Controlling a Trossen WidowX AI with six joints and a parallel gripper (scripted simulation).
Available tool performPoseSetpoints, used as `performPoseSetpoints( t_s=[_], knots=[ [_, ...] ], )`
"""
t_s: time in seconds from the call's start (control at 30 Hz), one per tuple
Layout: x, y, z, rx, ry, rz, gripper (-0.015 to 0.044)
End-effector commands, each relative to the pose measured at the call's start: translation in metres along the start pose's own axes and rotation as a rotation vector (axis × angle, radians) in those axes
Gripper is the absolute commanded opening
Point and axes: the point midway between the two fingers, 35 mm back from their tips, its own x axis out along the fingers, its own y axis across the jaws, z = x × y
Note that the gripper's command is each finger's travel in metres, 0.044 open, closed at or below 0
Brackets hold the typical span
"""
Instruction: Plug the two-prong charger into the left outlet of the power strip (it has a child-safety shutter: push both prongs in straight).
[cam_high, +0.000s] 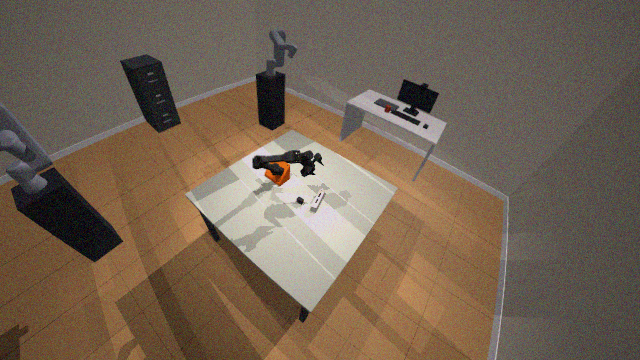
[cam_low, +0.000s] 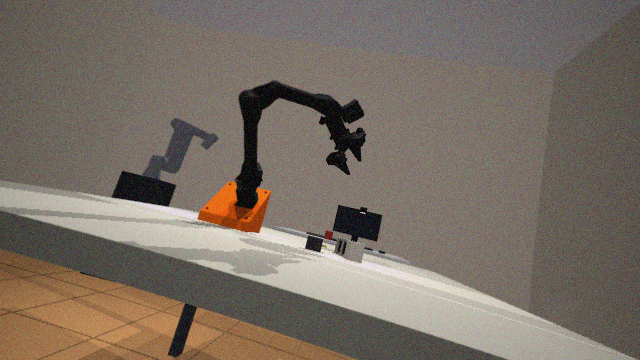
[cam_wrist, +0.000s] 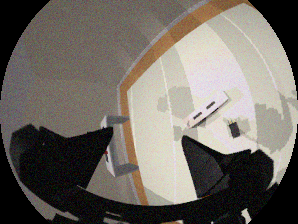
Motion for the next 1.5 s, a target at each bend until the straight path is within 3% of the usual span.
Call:
performPoseSetpoints(
  t_s=[0.0, 0.5, 1.03, 1.47],
  knots=[
    [0.023, -0.032, 0.000, -0.073, 0.020, -0.138, 0.0440],
    [0.058, -0.137, 0.005, -0.299, 0.153, -0.512, 0.0440],
    [0.064, -0.240, -0.007, -0.558, 0.453, -0.820, 0.0440],
    [0.067, -0.249, -0.010, -0.581, 0.486, -0.841, 0.0440]
  ],
)
